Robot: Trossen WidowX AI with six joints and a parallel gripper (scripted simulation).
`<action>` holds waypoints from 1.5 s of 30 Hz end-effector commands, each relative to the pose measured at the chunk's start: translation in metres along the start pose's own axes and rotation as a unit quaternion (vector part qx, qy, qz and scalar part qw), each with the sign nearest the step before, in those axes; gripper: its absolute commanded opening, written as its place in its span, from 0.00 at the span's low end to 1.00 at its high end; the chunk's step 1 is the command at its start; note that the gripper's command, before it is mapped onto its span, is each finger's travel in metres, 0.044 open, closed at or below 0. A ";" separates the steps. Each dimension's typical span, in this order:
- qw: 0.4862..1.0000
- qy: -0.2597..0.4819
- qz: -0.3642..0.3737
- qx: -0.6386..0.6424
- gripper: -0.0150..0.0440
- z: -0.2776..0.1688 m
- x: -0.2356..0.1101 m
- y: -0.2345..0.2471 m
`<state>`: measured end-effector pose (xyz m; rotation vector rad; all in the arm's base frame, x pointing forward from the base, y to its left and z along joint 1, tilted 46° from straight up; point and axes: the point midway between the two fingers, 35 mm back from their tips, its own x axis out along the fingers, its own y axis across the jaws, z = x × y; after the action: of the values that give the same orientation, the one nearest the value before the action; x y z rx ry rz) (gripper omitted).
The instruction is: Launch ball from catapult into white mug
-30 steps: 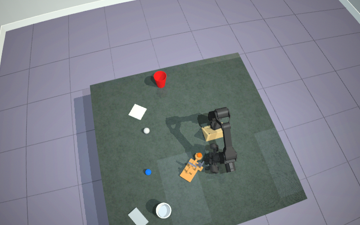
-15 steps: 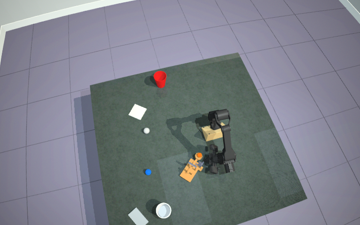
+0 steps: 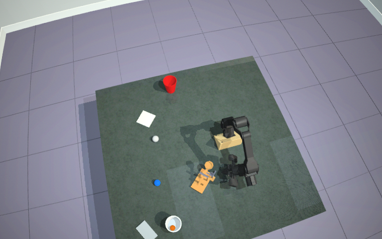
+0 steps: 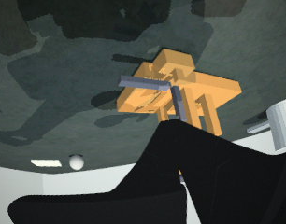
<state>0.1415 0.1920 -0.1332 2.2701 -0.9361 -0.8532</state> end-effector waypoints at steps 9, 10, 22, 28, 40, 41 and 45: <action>0.996 -0.038 -0.024 0.073 0.52 -0.019 -0.036 -0.022; 0.995 -0.046 -0.027 0.087 0.57 -0.020 -0.036 -0.026; 0.953 -0.143 -0.051 0.263 1.00 -0.045 -0.032 -0.073; 0.916 -0.187 -0.060 0.350 1.00 -0.062 -0.029 -0.095; 0.832 -0.252 -0.064 0.489 1.00 -0.107 -0.015 -0.128; 0.825 -0.257 -0.064 0.499 1.00 -0.111 -0.013 -0.130; 0.792 -0.275 -0.065 0.541 1.00 -0.127 -0.008 -0.141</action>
<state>0.2753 0.3087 -0.1430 3.0651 -1.8617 -1.2730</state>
